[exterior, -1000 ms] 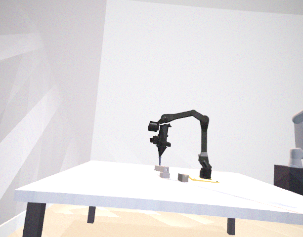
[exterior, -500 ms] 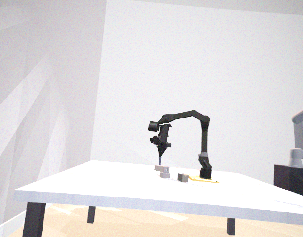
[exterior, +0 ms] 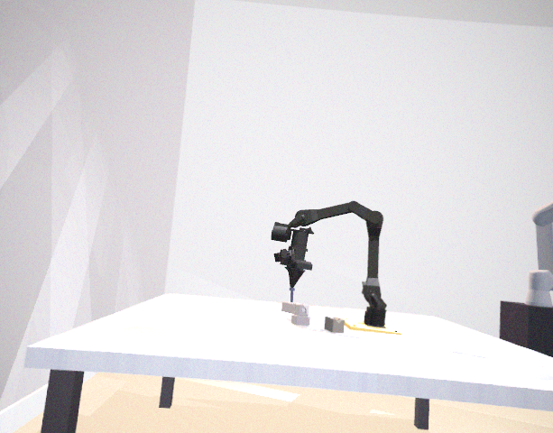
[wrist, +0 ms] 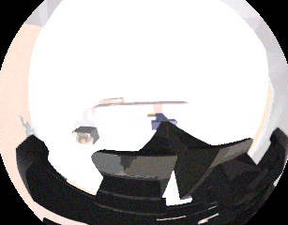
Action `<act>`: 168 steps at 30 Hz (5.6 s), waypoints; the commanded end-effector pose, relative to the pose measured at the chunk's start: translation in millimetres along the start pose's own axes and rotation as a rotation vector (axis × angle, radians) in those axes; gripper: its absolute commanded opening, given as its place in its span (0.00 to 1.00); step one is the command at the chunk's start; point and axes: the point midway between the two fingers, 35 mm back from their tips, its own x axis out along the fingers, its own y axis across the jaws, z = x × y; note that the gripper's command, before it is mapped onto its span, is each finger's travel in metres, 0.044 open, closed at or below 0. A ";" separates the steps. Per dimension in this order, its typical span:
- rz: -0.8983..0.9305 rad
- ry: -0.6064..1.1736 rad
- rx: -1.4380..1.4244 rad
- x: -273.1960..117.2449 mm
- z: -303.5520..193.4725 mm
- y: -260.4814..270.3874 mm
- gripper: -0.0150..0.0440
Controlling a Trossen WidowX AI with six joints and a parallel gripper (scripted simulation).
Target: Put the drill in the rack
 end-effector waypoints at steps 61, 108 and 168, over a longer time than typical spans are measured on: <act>0.074 0.025 -1.571 36.7 -4.4 164.7 1.00; 0.065 0.019 -1.565 84.7 -5.7 152.5 0.82; 0.075 0.026 -1.576 81.0 -6.9 193.5 0.52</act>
